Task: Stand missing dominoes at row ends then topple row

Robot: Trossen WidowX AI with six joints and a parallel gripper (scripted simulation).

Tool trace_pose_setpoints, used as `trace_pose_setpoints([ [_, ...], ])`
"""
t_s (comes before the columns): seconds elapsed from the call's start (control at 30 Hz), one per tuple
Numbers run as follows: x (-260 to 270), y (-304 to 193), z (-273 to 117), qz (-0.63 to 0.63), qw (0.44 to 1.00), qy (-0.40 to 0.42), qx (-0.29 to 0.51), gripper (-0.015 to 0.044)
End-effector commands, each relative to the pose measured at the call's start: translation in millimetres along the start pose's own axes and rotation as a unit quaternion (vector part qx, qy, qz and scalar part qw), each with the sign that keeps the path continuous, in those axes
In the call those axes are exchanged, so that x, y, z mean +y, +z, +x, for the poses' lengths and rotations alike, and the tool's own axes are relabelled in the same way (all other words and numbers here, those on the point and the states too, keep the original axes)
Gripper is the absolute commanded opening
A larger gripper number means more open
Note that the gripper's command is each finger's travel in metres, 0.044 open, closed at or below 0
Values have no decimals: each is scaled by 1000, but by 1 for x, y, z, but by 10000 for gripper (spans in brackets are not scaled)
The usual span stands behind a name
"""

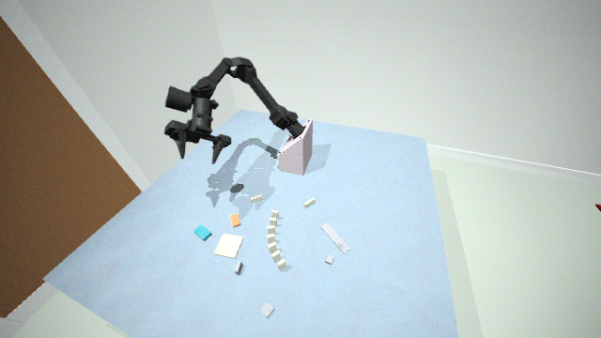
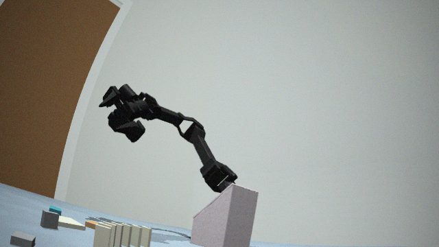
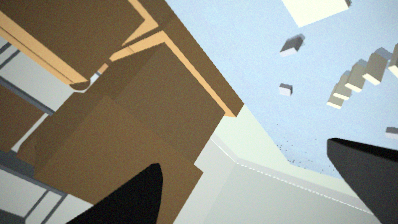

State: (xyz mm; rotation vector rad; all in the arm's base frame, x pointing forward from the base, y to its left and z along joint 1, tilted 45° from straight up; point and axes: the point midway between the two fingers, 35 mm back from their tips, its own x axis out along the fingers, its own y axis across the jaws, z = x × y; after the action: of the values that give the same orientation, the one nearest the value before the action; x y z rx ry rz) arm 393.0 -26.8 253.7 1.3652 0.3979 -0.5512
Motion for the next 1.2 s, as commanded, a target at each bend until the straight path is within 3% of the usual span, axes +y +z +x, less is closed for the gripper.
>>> trace_pose_setpoints([
  [0.0, -47, 13, 29, -56, 993, -91, -46, 440],
  [0.2, -117, 32, 60, -186, 949, -236, -96, 440],
  [0.47, -220, 63, 73, -454, 751, -471, -92, 440],
  [0.7, -223, 67, 72, -459, 745, -475, -91, 440],
  [0.93, -259, 100, 102, -459, 745, -476, -91, 440],
  [1.17, -264, 107, 104, -460, 744, -476, -92, 440],
])
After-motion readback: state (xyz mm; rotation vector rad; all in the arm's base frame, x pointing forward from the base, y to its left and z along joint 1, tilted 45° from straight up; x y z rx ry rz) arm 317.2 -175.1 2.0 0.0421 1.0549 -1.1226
